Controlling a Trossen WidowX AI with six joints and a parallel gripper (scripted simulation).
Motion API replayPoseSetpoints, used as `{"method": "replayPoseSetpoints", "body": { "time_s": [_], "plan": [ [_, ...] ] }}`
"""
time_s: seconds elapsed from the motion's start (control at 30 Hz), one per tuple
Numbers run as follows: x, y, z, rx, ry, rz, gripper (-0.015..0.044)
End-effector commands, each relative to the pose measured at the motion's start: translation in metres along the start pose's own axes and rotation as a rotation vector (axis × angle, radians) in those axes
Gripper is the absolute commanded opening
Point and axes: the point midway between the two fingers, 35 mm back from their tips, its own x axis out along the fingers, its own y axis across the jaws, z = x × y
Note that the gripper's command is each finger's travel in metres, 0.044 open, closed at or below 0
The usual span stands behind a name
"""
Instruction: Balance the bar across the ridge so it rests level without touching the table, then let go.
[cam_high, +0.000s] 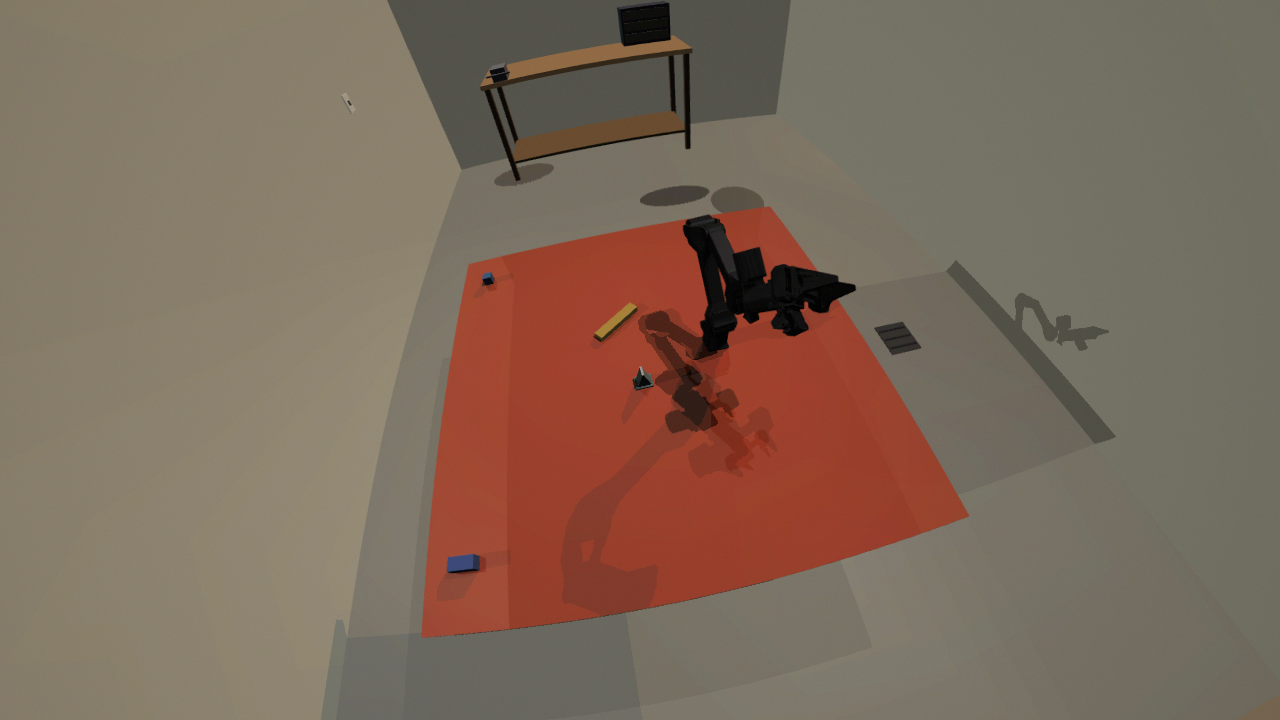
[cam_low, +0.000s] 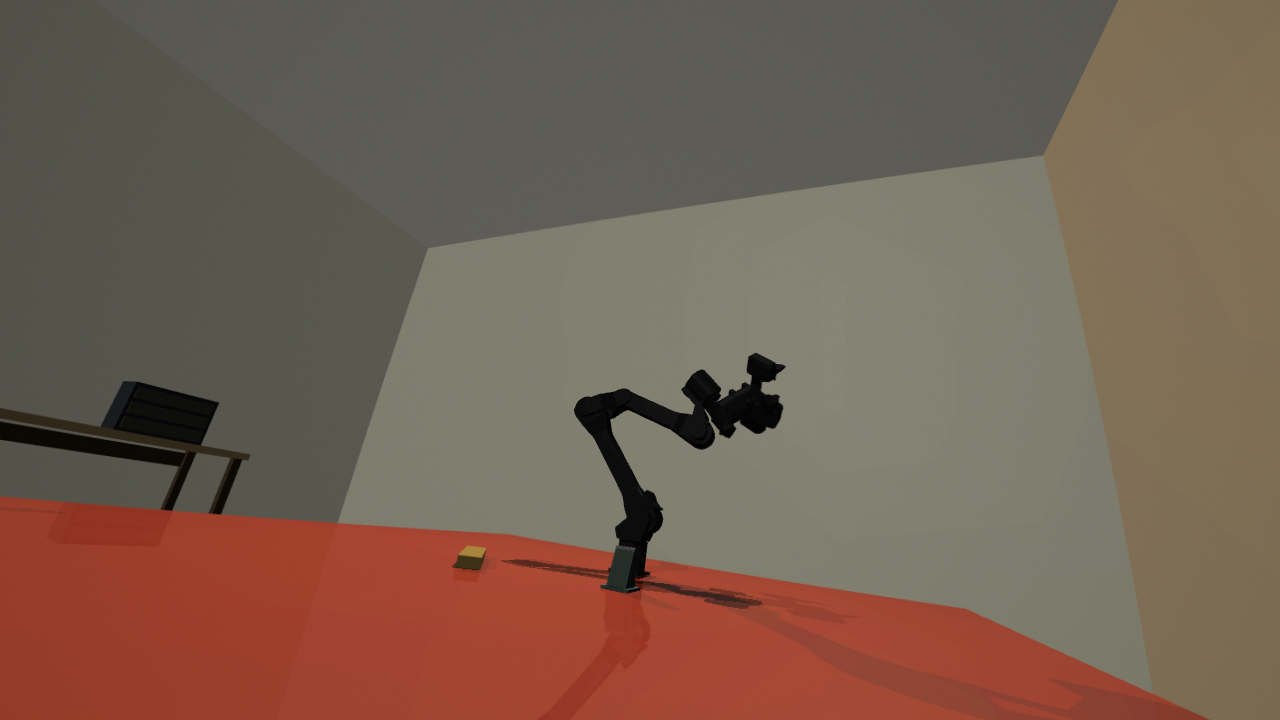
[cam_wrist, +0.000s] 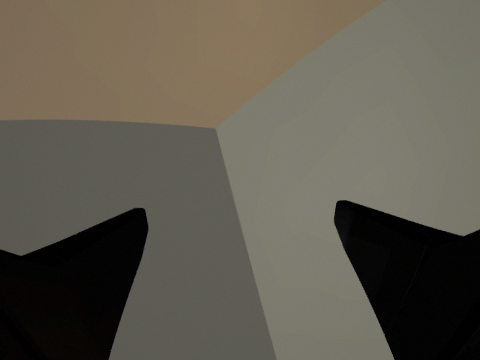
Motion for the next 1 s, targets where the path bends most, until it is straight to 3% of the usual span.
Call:
{"method": "replayPoseSetpoints", "body": {
  "time_s": [0.0, 0.1, 0.53, 0.97],
  "plan": [
    [0.0, 0.001, 0.001, -0.004, -0.004, 0.001, 0.0374],
    [-0.001, 0.008, 0.014, -0.065, -0.057, 0.016, 0.0315],
    [-0.021, 0.054, 0.081, -0.4, -0.367, 0.057, 0.0315],
    [-0.064, 0.103, 0.136, -0.708, -0.688, 0.016, 0.0315]
  ]
}}
